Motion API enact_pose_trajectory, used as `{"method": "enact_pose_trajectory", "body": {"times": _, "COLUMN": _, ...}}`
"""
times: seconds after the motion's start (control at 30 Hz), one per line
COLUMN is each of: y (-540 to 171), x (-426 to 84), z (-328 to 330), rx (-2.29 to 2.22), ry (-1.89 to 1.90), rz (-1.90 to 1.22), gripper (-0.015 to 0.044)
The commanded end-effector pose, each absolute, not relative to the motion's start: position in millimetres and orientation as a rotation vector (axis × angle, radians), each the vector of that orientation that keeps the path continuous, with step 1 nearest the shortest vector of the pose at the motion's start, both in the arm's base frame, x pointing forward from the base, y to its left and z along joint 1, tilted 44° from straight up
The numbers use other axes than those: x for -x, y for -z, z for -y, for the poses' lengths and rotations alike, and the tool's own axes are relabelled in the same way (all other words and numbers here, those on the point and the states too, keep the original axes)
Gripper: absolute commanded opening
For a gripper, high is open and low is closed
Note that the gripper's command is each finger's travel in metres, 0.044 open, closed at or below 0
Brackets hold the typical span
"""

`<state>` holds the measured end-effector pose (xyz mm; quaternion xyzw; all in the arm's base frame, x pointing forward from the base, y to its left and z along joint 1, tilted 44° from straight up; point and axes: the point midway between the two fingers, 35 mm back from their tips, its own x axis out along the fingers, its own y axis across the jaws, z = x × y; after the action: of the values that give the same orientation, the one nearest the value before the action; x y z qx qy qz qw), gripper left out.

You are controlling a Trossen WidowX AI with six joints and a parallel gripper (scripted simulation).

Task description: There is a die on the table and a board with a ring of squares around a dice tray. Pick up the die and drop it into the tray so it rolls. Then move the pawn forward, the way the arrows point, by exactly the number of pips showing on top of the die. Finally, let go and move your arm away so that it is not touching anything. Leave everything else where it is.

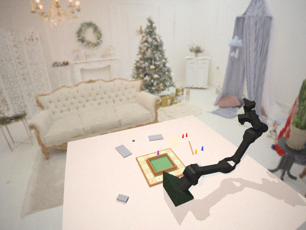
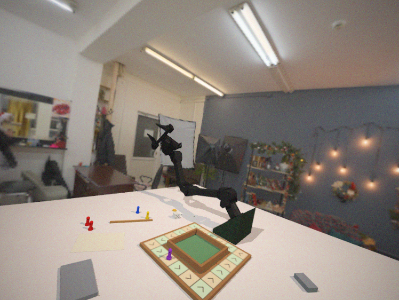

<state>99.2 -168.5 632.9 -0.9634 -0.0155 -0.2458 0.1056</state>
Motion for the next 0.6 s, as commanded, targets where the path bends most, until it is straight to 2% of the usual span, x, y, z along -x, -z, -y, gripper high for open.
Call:
{"method": "enact_pose_trajectory", "body": {"times": 0.0, "y": -632.9, "x": -98.4, "z": 166.0, "rx": 2.851, "ry": 0.729, "rz": 0.039, "gripper": 0.0374}}
{"method": "enact_pose_trajectory", "body": {"times": 0.13, "y": -629.2, "x": -91.7, "z": 120.4, "rx": 3.129, "ry": 0.795, "rz": -0.122, "gripper": 0.0275}}
{"method": "enact_pose_trajectory", "body": {"times": 0.4, "y": -596.7, "x": -113.8, "z": 51.5, "rx": 3.86, "ry": 0.662, "rz": -0.651, "gripper": 0.0275}}
{"method": "enact_pose_trajectory", "body": {"times": 0.57, "y": -563.4, "x": -145.9, "z": 27.7, "rx": 4.299, "ry": 0.273, "rz": -0.977, "gripper": 0.0275}}
